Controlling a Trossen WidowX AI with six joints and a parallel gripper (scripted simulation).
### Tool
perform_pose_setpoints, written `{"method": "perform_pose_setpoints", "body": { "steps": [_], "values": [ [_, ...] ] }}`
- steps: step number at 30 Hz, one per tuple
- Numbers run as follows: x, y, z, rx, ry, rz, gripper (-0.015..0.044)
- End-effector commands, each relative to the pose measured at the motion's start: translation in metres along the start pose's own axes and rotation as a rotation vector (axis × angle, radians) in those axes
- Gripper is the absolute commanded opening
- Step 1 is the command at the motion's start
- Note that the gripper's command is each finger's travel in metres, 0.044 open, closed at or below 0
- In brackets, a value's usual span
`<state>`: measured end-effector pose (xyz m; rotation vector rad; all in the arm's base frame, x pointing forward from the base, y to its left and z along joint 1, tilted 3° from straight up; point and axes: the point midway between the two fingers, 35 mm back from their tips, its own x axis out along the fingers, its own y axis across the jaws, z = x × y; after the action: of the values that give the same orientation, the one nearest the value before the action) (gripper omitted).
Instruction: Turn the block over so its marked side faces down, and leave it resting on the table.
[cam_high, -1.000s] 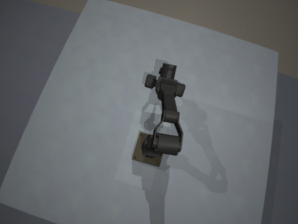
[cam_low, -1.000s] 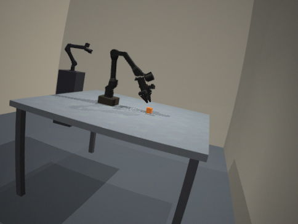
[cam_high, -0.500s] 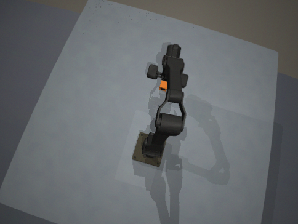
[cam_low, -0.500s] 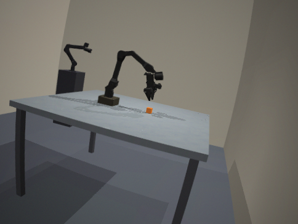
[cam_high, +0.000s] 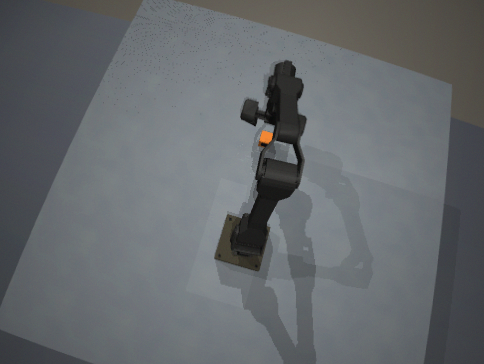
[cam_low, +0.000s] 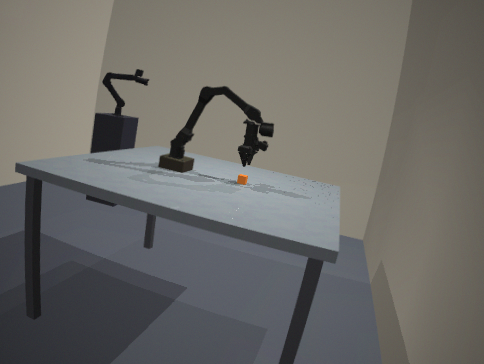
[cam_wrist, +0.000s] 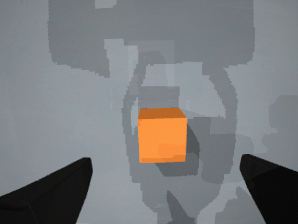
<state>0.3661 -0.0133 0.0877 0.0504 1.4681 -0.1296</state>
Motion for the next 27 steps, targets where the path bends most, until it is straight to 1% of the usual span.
{"method": "perform_pose_setpoints", "body": {
  "steps": [1,4,7,12,27],
  "values": [
    [0.018,0.001,-0.005,-0.006,0.03,0.002,0.044],
    [0.02,0.001,-0.005,-0.006,0.03,0.002,0.044],
    [0.032,0.0,-0.006,-0.006,0.03,0.002,0.044],
    [0.034,0.0,-0.006,-0.006,0.03,0.002,0.044],
    [0.059,0.0,-0.006,-0.006,0.03,0.002,0.044]
  ]
}}
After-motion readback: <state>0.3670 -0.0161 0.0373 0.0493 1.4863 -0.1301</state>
